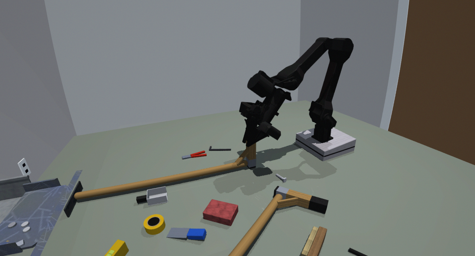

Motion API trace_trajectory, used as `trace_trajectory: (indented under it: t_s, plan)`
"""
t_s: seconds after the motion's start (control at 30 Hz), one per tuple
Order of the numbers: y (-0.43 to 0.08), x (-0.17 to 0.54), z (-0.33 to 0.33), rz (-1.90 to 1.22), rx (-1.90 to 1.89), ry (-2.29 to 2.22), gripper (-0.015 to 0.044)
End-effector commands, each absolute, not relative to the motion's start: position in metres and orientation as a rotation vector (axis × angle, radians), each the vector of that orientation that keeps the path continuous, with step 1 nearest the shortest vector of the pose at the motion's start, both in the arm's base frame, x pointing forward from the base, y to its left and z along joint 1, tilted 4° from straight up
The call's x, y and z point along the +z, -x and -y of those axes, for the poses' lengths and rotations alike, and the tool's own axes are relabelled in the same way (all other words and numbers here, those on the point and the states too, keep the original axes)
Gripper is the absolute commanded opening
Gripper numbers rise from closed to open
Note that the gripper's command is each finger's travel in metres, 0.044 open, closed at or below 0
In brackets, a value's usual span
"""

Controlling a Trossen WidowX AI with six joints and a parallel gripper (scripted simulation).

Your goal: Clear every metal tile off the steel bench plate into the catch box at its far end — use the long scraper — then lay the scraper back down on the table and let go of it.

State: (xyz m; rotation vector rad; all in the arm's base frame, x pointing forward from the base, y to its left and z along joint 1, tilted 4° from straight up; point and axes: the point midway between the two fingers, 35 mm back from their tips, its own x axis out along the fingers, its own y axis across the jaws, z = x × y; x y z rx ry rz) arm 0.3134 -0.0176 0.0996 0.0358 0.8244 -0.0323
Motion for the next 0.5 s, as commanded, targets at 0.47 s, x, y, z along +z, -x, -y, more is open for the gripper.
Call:
trace_trajectory:
  t_s: [0.47]
  plan:
    - [-0.311,0.101,-0.009,-0.822,-0.019,-0.034,0.0000]
